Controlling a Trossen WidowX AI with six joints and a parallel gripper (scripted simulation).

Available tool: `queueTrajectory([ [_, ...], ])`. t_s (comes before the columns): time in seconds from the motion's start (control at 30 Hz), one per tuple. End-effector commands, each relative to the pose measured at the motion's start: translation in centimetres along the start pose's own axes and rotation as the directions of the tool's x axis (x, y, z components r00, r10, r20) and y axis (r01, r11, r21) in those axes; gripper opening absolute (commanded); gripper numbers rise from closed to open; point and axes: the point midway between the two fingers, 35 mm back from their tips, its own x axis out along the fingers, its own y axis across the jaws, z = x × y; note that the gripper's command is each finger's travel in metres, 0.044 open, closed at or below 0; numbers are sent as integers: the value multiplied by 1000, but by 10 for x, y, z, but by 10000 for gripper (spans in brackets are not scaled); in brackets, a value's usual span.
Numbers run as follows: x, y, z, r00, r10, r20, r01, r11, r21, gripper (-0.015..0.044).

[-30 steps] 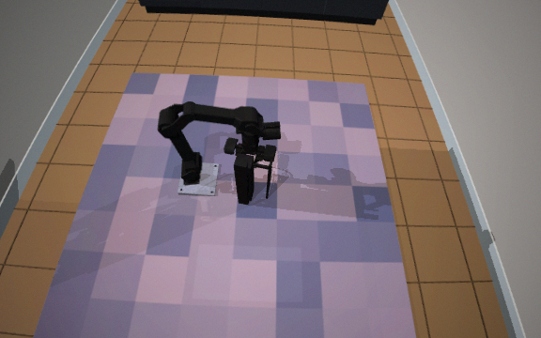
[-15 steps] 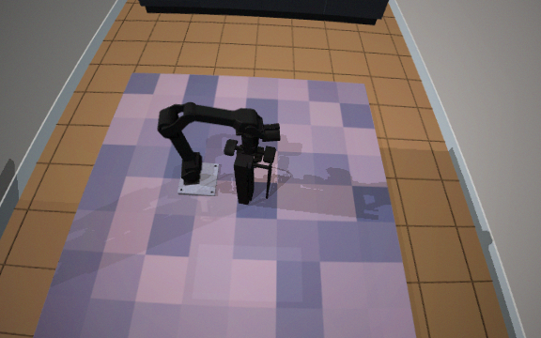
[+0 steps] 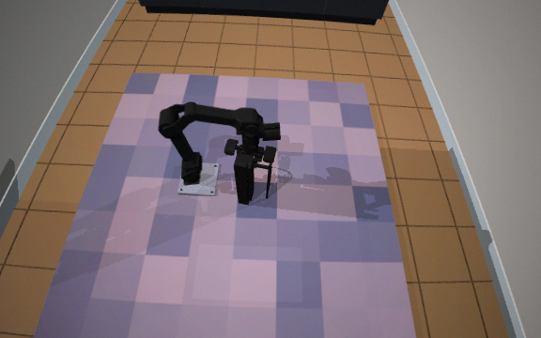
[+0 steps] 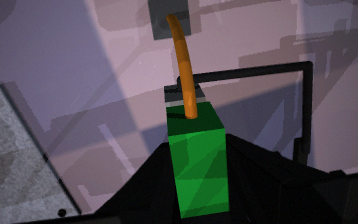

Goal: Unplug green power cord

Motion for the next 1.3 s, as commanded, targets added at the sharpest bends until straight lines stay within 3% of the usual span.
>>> queueTrajectory([
  [0.0,-1,-1,12,1000,-1,21,1,1000,-5,0],
  [0.8,-5,0,49,1000,1,25,-1,1000,-7,0],
  [1.27,-4,1,44,1000,2,26,-2,1000,-9,367],
])
